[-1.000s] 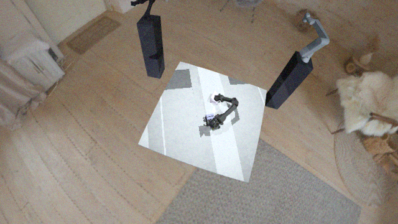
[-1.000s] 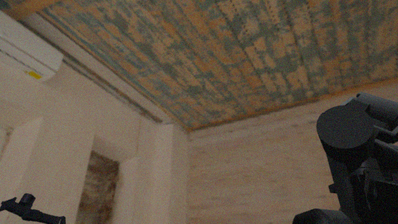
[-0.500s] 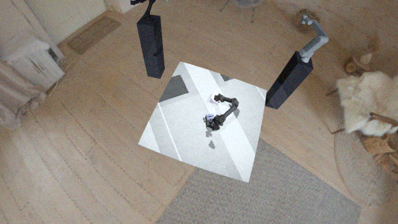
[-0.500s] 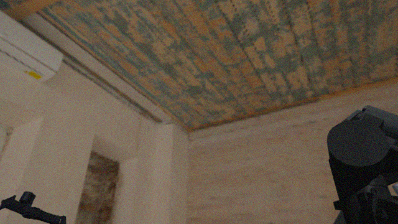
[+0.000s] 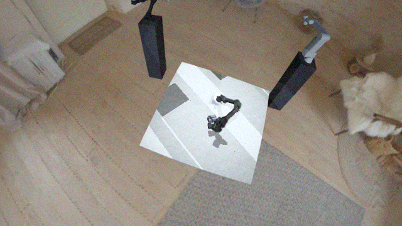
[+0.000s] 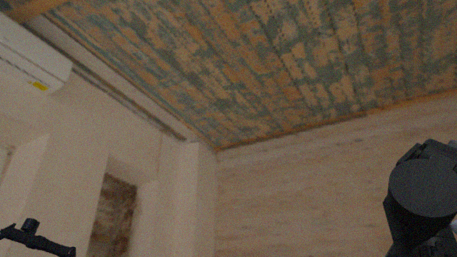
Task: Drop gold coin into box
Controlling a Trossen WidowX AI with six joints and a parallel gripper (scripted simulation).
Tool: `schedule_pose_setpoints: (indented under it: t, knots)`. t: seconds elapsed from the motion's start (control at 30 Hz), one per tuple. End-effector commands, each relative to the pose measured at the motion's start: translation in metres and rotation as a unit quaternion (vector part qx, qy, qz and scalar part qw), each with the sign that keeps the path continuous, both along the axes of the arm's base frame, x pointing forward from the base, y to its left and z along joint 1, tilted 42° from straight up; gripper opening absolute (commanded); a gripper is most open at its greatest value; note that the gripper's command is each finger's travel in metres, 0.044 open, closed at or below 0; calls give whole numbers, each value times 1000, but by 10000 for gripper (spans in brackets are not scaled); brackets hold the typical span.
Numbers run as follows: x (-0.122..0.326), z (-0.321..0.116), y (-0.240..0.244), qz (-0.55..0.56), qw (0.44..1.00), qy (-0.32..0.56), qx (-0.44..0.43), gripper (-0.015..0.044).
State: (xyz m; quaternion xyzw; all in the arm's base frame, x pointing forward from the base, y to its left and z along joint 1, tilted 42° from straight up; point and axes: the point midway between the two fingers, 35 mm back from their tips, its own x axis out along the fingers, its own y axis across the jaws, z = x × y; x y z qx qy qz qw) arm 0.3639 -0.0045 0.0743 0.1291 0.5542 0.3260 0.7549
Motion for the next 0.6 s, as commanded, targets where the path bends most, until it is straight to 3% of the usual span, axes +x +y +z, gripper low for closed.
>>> schedule_pose_setpoints:
  t: [0.0,0.23,0.43,0.57]
  knots:
    - [0,-5,5,-2,1000,2,4,161]
    - [0,-12,11,-2,1000,2,5,161]
    - [0,-12,11,-2,1000,2,5,3]
    - [0,-12,11,-2,1000,2,5,0]
